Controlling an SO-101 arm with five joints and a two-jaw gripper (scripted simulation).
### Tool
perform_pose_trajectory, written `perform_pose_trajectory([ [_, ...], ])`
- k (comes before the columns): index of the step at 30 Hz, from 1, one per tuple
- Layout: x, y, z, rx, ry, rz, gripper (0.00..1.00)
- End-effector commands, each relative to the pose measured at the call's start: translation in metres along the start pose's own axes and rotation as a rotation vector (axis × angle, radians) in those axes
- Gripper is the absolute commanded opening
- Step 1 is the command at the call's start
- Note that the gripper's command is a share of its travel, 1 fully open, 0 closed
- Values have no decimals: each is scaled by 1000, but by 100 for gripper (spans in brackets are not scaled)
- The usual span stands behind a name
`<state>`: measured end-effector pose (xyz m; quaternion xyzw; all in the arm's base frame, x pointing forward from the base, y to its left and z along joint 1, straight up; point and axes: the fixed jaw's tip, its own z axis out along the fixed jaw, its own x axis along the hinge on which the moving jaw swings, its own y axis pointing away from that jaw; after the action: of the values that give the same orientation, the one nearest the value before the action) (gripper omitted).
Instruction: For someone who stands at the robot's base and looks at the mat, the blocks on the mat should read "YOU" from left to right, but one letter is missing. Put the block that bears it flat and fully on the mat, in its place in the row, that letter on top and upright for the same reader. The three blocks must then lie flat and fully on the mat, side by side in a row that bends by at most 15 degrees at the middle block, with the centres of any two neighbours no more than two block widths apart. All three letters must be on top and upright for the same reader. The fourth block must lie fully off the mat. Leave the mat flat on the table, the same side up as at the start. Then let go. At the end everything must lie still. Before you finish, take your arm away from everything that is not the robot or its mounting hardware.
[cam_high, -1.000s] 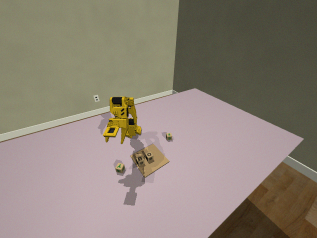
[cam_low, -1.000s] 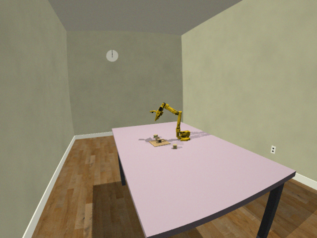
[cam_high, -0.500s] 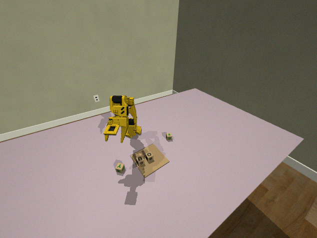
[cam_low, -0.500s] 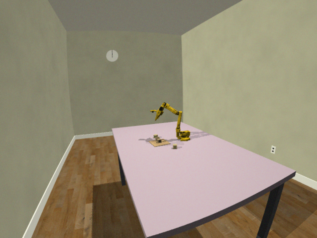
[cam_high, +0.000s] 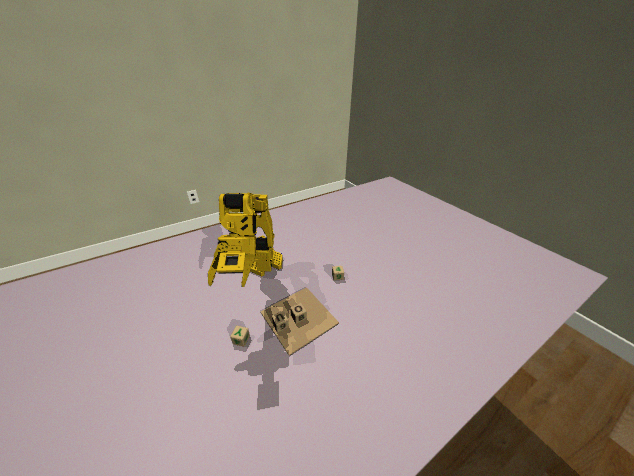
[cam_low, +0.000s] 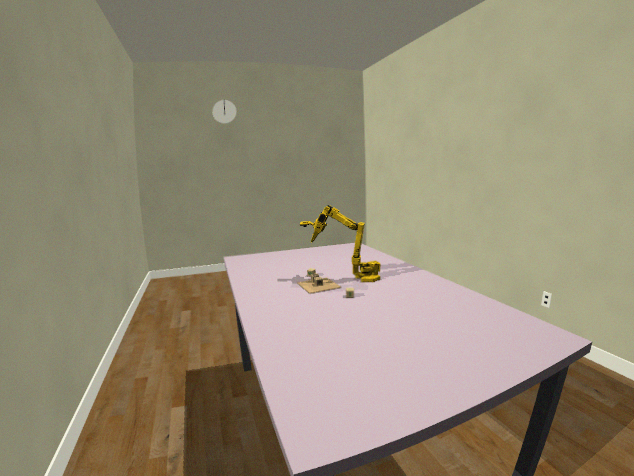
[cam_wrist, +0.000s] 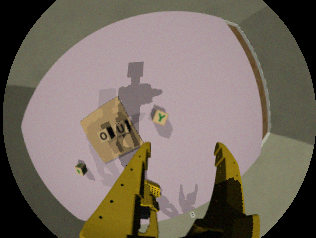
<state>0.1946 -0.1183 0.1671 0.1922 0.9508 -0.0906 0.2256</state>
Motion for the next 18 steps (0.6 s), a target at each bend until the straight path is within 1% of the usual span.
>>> perform_pose_trajectory([
  [1, -8, -4, -15, 30, -101, -106, 35],
  [4, -6, -5, -13, 34, -90, -202, 35],
  [6, -6, -5, -13, 34, -90, -202, 35],
  [18, 3, -10, -3, 44, -44, -629, 35],
])
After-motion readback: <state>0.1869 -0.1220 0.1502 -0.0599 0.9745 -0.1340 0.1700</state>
